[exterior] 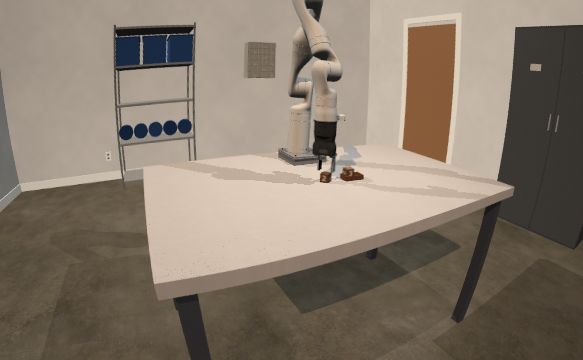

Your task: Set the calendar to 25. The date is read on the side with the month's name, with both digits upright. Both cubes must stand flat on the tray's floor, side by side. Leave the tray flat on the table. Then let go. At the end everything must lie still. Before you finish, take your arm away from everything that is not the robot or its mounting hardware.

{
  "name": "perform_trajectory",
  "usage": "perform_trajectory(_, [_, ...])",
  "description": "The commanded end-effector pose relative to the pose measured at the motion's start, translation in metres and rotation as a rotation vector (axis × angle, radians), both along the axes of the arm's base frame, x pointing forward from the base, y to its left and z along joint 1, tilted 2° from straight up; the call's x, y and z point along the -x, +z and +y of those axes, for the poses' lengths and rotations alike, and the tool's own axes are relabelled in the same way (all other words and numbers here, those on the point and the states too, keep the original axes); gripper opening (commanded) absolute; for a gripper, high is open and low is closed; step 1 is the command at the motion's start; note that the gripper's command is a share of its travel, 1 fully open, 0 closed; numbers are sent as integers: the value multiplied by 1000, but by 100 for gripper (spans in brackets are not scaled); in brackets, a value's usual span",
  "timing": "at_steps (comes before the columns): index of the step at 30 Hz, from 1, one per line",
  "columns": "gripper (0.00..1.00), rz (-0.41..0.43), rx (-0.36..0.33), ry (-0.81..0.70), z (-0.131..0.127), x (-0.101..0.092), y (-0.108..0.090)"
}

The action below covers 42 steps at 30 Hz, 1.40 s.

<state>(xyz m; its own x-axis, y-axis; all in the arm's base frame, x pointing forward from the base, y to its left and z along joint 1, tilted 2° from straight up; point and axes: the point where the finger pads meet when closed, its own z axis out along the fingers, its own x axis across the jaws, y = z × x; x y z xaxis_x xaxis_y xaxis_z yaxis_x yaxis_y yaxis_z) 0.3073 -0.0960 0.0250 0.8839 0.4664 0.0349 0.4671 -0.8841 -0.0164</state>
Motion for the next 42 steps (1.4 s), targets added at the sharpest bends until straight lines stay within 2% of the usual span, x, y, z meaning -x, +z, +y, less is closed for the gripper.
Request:
perform_trajectory(1, [90, -1, 1, 0, 0, 0, 0])
perform_trajectory(12, [90, -1, 1, 0, 0, 0, -1])
perform_trajectory(31, [90, -1, 1, 0, 1, -1, -27])
perform_trajectory(42, [90, -1, 1, 0, 1, -1, -29])
